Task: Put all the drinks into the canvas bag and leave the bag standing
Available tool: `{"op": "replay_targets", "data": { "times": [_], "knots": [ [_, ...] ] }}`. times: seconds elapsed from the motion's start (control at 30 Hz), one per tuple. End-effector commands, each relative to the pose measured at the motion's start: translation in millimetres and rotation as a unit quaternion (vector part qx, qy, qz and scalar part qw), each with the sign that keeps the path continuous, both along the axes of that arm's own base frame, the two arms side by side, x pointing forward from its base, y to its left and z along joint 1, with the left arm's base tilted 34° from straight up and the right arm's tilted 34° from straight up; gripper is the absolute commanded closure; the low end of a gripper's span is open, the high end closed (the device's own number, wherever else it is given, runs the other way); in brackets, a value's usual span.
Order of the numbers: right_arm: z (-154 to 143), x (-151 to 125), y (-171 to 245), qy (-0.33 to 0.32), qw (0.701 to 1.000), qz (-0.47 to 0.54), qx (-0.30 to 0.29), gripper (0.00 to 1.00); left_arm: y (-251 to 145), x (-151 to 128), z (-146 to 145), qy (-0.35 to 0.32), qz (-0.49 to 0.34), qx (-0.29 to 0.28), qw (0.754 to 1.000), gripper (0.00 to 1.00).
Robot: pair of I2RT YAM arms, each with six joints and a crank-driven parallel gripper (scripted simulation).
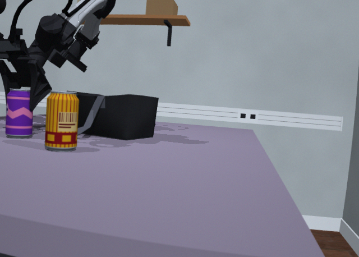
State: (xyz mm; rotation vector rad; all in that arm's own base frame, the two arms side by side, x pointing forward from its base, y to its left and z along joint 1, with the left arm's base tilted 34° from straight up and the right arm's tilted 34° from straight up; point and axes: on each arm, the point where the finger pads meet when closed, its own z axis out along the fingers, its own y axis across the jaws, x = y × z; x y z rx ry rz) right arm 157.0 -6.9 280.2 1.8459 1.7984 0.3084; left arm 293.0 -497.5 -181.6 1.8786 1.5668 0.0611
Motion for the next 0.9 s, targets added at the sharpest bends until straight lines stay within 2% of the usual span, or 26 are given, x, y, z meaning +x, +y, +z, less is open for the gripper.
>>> {"op": "replay_targets", "data": {
  "times": [0.0, 0.87],
  "knots": [
    [7.1, 0.1, -1.4, -0.008, 1.0, -0.007, -0.001, 0.0, -13.8, 5.9, 16.2, -0.011, -0.001, -0.02, 1.0, 0.21],
    [7.1, 0.1, -1.4, -0.008, 1.0, -0.007, -0.001, 0.0, -14.3, 6.5, 17.1, -0.012, 0.0, -0.02, 1.0, 0.26]
  ]
}}
